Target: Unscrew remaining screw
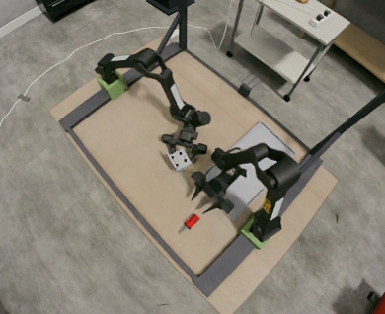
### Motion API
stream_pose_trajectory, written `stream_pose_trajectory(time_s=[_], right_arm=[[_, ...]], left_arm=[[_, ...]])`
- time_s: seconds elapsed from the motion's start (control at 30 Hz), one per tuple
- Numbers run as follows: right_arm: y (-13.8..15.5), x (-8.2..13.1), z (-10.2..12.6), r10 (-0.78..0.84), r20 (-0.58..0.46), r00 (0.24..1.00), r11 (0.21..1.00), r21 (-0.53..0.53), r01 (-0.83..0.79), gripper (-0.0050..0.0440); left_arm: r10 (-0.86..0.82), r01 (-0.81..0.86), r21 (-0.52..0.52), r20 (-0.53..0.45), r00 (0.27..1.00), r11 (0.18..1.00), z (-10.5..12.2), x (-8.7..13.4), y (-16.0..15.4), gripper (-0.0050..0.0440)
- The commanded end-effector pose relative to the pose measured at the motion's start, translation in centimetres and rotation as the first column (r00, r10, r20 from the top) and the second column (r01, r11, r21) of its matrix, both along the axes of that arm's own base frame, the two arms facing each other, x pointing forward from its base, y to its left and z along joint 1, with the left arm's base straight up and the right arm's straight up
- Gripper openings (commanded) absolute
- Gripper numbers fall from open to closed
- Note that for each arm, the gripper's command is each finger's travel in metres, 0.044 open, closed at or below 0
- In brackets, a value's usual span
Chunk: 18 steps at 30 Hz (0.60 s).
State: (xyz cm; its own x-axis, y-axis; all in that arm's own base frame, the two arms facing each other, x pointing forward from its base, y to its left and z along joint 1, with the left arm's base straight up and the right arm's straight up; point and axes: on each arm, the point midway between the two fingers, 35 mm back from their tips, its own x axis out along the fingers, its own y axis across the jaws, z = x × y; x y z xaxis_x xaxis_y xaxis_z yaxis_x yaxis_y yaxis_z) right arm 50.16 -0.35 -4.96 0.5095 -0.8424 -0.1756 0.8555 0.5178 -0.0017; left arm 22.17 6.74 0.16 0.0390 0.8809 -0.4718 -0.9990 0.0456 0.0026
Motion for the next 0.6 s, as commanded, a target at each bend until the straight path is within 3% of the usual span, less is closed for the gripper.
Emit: stream_pose_trajectory(time_s=[0.0,0.13,0.17,0.57], right_arm=[[0.0,0.7,1.5,-0.003,0.037,0.999,1.0,0.01,0.003,0.0245],[0.0,0.7,1.5,-0.003,0.037,0.999,1.0,0.01,0.003,0.0245],[0.0,0.7,1.5,-0.003,0.037,0.999,1.0,0.01,0.003,0.0305],[0.0,0.7,1.5,-0.003,0.037,0.999,1.0,0.01,0.003,0.0305]], left_arm=[[-0.016,0.017,-0.064,0.022,1.0,0.998,0.3,1.1,-0.5,0.03],[-0.016,0.017,-0.063,0.018,1.0,0.998,0.3,1.0,-0.5,0.03],[-0.03,0.032,-0.079,0.023,0.999,0.996,0.4,1.4,-0.8,0.03],[-0.155,0.165,-0.24,0.06,0.986,0.957,1.2,4.9,-3.0,0.03]])
